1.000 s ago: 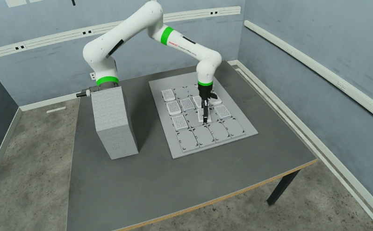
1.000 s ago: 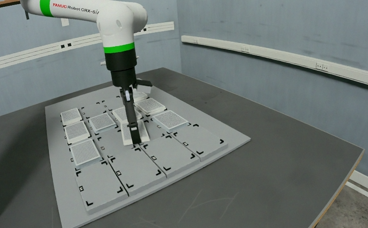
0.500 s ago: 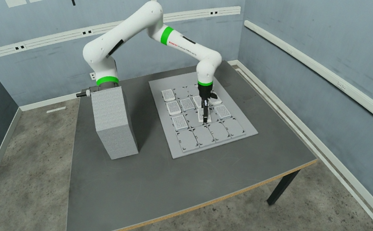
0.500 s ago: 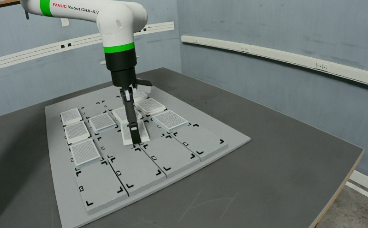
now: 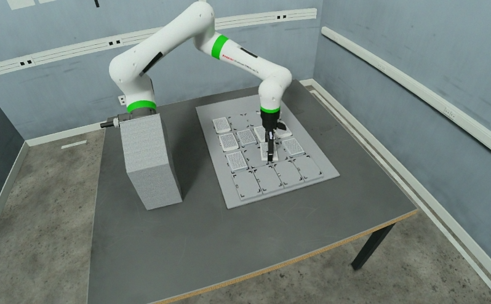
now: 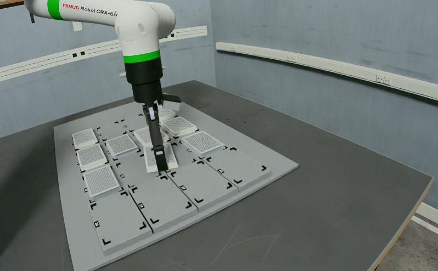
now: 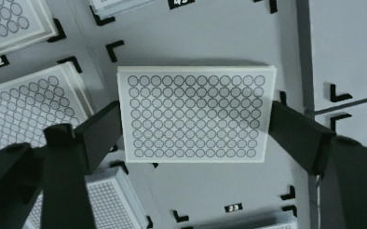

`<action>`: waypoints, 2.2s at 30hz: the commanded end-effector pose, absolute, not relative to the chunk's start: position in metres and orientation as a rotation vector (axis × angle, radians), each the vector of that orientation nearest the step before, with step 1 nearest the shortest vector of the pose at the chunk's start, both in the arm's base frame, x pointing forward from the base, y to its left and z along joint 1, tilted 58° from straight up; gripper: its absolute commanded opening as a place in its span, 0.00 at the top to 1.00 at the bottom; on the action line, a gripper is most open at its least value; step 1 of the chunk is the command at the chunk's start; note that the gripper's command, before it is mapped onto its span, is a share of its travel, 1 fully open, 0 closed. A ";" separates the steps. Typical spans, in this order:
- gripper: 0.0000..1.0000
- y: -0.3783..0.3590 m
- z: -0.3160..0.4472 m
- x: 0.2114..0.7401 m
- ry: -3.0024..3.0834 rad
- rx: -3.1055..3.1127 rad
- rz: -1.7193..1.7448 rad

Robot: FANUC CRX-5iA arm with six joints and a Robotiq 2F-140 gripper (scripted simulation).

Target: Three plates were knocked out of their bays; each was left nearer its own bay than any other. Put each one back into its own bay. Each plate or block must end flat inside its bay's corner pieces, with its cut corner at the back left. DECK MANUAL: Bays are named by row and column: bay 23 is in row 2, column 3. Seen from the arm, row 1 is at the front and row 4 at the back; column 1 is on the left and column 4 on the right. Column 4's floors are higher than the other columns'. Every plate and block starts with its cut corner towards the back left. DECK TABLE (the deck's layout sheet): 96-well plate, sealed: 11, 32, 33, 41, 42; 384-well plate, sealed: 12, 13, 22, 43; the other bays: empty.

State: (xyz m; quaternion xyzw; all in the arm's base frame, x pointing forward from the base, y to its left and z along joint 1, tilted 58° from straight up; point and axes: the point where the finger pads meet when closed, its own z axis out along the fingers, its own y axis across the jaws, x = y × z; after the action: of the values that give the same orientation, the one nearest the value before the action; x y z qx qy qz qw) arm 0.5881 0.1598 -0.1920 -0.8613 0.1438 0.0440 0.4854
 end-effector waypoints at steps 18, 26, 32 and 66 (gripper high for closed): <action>0.14 0.159 -0.192 0.589 0.351 -2.097 0.106; 0.14 0.159 -0.192 0.589 0.351 -2.097 0.106; 0.90 0.159 -0.192 0.589 0.351 -2.097 0.106; 0.90 0.154 -0.189 0.588 0.351 -2.097 0.106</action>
State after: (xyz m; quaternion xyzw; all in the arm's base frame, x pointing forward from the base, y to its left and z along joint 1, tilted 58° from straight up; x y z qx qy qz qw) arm 0.5877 0.1556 -0.1895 -0.8613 0.1439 0.0441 0.4853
